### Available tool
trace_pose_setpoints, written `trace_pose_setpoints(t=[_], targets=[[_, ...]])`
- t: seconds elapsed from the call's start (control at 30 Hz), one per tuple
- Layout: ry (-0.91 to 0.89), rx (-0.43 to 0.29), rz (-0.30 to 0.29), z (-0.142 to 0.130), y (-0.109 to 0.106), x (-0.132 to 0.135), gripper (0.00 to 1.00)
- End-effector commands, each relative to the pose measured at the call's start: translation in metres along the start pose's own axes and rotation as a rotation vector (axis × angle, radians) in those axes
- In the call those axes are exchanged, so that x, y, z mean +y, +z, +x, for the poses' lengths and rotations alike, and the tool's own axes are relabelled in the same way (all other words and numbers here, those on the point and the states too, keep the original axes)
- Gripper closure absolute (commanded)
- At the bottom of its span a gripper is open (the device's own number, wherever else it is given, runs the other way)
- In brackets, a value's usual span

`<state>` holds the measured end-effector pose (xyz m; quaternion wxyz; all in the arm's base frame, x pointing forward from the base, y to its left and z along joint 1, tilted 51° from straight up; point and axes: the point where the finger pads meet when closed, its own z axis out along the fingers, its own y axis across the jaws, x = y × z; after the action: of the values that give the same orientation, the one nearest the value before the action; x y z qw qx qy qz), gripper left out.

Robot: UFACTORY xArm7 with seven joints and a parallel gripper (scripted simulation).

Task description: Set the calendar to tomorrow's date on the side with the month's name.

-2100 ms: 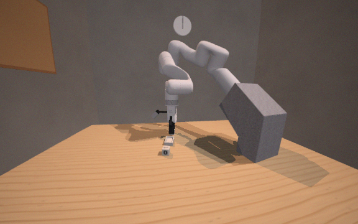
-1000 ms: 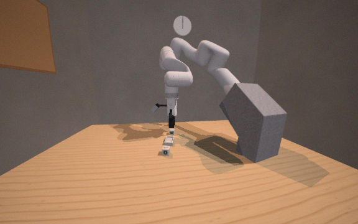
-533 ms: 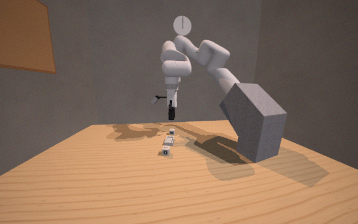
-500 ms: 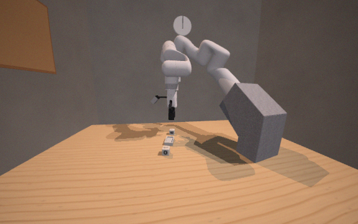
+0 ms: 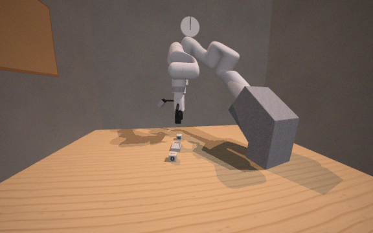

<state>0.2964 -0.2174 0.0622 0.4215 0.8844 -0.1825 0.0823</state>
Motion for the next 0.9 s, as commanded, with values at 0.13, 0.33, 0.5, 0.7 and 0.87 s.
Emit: trace_pose_setpoints(t=[0.13, 0.33, 0.5, 0.7, 0.87], targets=[[-0.001, 0.003, 0.002, 0.001, -0.001, -0.001, 0.0], [-0.11, 0.009, 0.0, 0.007, -0.001, -0.014, 0.0], [-0.271, 0.017, -0.004, 0.014, -0.001, -0.035, 0.0], [-0.414, 0.023, -0.007, 0.019, 0.0, -0.054, 0.0], [-0.579, 0.027, -0.01, 0.023, 0.0, -0.077, 0.0]])
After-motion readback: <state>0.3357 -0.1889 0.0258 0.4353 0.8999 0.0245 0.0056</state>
